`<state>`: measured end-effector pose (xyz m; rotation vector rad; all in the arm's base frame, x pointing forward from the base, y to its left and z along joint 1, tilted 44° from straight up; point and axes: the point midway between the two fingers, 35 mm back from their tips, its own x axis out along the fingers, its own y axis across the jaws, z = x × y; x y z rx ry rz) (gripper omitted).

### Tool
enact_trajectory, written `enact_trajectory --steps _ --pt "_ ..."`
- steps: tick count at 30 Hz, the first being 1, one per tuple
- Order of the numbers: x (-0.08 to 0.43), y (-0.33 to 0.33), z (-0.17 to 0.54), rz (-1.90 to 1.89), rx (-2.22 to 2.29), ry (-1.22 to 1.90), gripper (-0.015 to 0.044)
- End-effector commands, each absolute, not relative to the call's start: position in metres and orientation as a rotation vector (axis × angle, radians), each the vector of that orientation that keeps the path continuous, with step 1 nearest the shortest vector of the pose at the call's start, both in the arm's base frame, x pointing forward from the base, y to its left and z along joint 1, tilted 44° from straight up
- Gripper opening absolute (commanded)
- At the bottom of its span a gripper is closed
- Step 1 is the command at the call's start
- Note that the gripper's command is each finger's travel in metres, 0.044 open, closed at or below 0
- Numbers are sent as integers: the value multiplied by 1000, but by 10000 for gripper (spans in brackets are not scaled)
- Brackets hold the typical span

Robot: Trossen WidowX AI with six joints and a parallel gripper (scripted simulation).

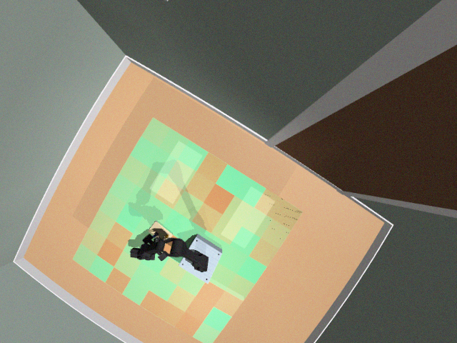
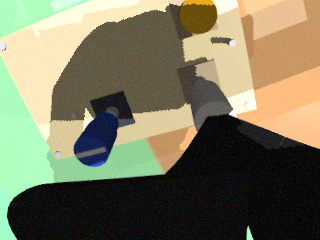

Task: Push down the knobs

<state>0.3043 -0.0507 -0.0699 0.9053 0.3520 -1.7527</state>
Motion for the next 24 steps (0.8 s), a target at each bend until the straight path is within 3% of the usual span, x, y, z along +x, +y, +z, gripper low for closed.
enact_trajectory --steps 1,24 --pt "304 -52 -71 -1750 899 354 0" --pt "304 -54 -73 -1750 899 354 0"
